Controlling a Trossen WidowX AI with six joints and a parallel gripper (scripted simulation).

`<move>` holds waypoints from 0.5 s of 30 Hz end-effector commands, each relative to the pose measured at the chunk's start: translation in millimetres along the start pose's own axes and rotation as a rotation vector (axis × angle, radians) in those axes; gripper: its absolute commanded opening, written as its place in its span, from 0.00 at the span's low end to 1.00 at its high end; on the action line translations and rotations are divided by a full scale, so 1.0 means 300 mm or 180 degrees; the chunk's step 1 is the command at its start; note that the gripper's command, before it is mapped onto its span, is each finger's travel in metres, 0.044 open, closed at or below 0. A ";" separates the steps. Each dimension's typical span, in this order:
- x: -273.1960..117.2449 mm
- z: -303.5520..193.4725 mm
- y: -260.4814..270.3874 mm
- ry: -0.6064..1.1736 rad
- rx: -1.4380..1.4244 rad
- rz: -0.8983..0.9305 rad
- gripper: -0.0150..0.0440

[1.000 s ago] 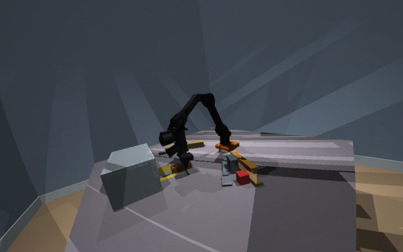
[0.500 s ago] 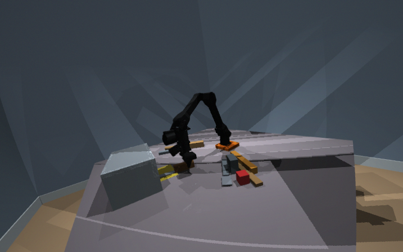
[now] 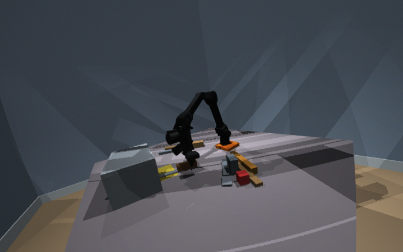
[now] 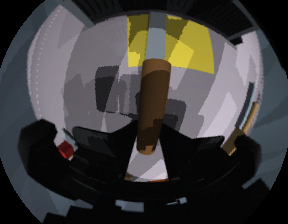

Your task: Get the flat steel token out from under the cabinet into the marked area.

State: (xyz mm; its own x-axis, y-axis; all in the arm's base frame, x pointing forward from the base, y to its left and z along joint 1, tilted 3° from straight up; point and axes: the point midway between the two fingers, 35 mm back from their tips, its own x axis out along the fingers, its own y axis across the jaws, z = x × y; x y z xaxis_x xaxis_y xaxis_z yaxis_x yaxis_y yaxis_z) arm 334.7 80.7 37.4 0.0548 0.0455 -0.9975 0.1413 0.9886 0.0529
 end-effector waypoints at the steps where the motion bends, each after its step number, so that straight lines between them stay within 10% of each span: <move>1: 0.002 -0.022 0.001 0.0008 0.0006 -0.0004 0.25; 15: 0.003 -0.075 0.002 0.0011 0.0007 -0.0004 0.25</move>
State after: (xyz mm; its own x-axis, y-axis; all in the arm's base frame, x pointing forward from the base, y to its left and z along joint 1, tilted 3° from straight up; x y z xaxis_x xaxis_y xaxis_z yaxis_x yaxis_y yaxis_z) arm 318.2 83.4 36.4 0.0542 0.0457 -0.9975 0.1421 0.9884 0.0530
